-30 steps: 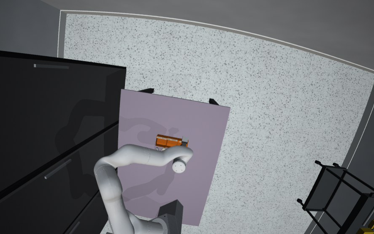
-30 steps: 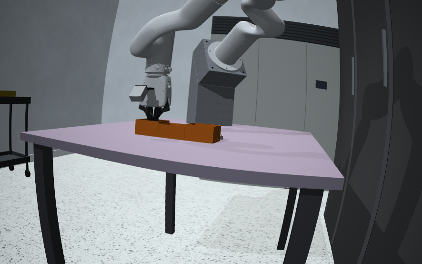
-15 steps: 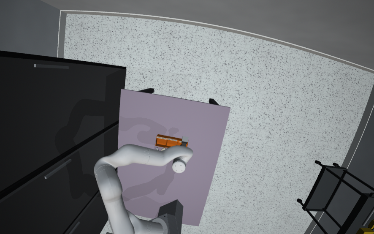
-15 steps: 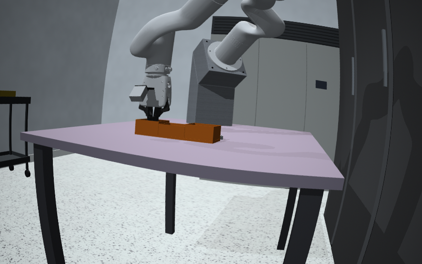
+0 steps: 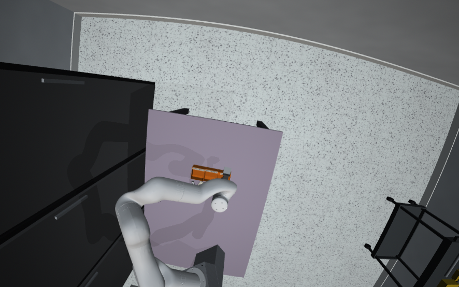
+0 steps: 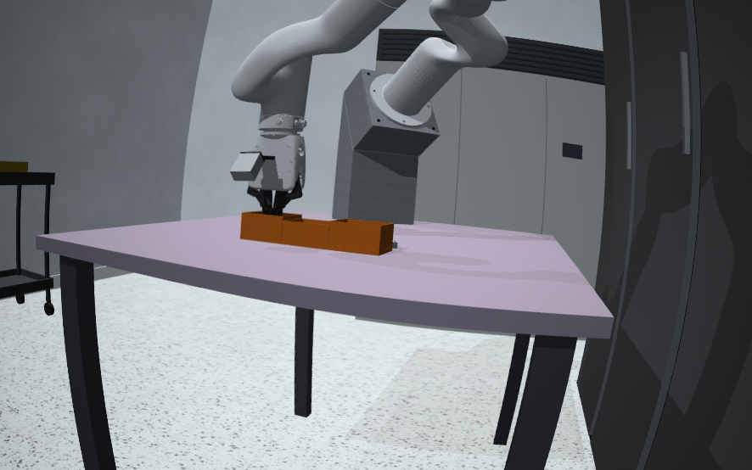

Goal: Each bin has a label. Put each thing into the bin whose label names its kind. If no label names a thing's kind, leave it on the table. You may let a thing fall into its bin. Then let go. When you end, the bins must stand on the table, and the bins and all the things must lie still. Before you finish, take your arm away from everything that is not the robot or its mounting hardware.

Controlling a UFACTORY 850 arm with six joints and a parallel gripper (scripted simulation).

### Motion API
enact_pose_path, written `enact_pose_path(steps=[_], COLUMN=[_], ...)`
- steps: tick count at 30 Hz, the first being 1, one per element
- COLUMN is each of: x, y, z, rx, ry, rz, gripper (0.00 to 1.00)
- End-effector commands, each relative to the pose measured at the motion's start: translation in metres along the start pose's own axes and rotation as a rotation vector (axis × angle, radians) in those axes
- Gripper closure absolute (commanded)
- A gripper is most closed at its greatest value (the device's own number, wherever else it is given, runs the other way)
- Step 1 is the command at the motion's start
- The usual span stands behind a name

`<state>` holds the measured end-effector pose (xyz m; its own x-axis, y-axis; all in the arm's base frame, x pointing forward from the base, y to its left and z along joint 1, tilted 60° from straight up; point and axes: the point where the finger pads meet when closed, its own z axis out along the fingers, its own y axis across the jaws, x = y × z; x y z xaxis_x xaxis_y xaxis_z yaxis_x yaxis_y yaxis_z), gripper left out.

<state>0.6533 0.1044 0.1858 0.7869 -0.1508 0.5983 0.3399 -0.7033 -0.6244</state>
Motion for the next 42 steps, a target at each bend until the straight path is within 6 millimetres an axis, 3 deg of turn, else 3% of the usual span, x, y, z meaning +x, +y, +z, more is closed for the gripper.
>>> enact_pose_path(steps=[1, 29, 38, 42], x=[0.001, 0.000, 0.000, 0.000], y=[0.000, 0.000, 0.000, 0.000], z=[0.000, -0.030, -0.058, -0.060], rx=[0.000, 0.000, 0.000, 0.000], ry=[0.001, 0.001, 0.001, 0.001], rz=[0.000, 0.000, 0.000, 0.000], gripper=[0.93, 0.93, 0.93, 0.93])
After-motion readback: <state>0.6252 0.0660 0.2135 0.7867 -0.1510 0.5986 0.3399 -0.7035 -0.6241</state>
